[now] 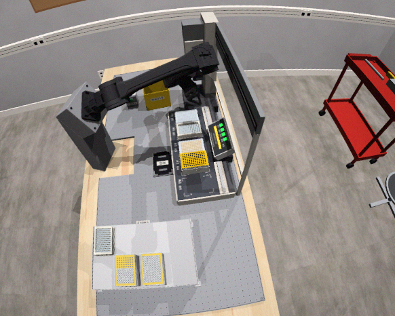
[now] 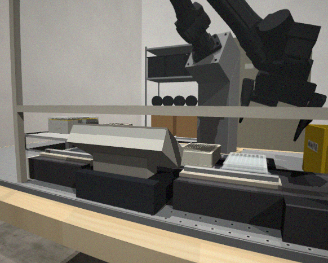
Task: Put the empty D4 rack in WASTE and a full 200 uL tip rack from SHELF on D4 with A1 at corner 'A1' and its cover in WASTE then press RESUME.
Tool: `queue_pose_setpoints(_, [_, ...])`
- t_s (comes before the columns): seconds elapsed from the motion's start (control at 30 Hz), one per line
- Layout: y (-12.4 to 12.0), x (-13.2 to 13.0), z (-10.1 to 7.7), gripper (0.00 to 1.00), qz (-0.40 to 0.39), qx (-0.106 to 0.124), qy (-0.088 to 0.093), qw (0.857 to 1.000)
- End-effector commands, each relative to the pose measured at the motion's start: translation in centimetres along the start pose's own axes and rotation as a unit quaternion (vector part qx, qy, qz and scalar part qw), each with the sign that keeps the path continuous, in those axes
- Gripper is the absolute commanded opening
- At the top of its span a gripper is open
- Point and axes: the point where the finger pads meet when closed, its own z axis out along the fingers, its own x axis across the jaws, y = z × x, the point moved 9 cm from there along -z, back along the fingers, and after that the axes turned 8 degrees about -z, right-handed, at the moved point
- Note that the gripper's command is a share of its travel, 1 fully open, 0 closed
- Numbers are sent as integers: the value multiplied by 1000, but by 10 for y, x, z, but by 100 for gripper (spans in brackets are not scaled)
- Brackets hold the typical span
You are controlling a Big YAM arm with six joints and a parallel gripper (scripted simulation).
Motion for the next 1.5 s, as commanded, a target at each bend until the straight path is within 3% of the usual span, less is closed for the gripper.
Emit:
queue_pose_setpoints(0.0, [2, 0, -2, 100, 3, -3, 2, 1000])
queue_pose_setpoints(0.53, [2, 0, -2, 100, 3, -3, 2, 1000])
queue_pose_setpoints(0.67, [-5, -27, -4, 100, 10, 35, 16, 999])
queue_pose_setpoints(1.03, [-21, -76, -25, 100, 18, 126, 78, 989])
queue_pose_setpoints(1.13, [-17, -80, -24, 100, 24, 131, 82, 988])
queue_pose_setpoints(1.47, [-31, -124, -39, 100, 32, 211, 137, 967])
